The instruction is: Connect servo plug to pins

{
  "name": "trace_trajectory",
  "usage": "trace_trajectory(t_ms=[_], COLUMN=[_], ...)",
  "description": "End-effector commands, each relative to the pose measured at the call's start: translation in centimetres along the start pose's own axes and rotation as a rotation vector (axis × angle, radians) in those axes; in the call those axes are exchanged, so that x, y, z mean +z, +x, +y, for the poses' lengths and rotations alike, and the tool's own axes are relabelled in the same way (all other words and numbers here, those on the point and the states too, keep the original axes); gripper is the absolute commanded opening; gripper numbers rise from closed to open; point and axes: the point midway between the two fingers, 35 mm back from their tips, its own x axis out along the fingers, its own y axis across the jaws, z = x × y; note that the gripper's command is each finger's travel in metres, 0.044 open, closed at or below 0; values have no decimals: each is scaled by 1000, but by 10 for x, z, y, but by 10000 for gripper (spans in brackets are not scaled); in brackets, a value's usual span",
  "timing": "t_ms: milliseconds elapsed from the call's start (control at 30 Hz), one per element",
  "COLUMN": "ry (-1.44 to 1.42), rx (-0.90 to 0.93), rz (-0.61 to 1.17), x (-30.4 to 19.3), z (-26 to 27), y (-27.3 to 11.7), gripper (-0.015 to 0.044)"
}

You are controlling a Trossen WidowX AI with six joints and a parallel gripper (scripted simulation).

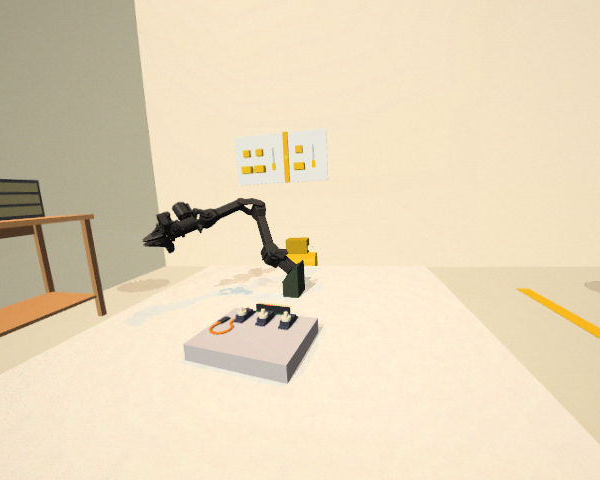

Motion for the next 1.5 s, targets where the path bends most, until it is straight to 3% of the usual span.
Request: trace_trajectory(t_ms=[0,733,1467], ry=[-1,1,-15], rx=[55,312,579], rz=[21,119,205], x=[-13,-76,-135], z=[15,86,150], y=[-3,-30,-82], gripper=[115,115,115])
